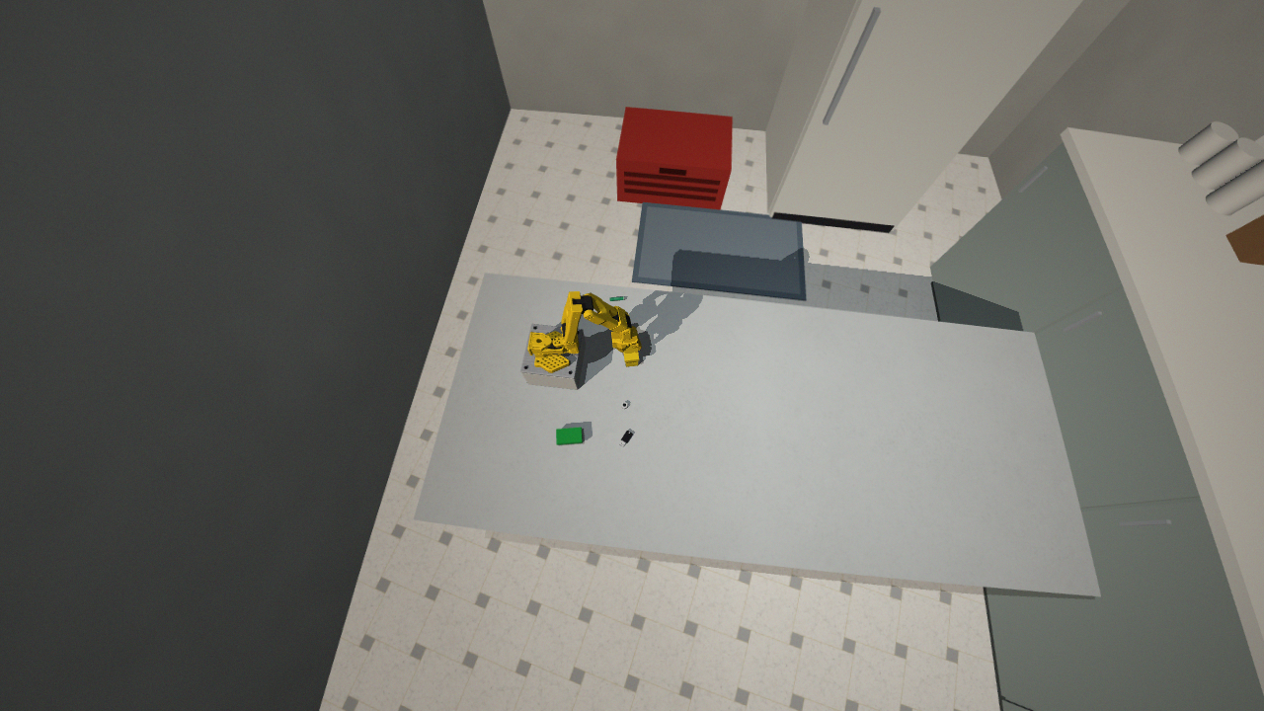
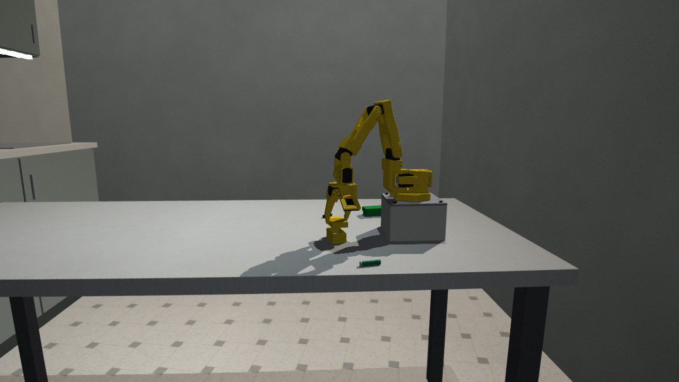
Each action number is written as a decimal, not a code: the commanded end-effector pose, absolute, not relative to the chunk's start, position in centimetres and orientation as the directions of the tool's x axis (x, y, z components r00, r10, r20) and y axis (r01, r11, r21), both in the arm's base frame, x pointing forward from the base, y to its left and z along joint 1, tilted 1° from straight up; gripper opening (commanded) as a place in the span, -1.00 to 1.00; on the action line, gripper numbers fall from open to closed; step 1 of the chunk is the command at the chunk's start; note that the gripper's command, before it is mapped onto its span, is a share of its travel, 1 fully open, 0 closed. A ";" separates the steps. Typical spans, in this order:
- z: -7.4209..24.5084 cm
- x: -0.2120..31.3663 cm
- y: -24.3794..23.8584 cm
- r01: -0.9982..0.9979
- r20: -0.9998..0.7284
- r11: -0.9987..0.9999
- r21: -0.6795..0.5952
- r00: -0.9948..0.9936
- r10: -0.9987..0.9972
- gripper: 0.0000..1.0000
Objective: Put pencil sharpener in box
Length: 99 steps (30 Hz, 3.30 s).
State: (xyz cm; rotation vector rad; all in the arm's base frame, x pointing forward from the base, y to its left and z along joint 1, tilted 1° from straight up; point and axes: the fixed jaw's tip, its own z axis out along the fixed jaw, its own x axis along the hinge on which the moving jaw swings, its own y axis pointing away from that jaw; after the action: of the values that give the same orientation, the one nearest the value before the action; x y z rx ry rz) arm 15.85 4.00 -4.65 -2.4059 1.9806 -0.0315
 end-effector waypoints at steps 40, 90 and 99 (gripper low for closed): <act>-4.7 15.7 3.9 -0.980 -0.001 -0.196 -0.024 0.196 -0.981 -0.56; -6.1 15.8 3.9 -0.980 -0.001 -0.196 -0.024 0.196 -0.981 -0.56; -6.1 15.8 3.9 -0.980 -0.001 -0.196 -0.024 0.196 -0.981 -0.56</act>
State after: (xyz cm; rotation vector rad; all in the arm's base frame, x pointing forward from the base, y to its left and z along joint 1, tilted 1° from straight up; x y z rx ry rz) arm 15.72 3.97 -5.96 -2.4100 1.9838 -0.0256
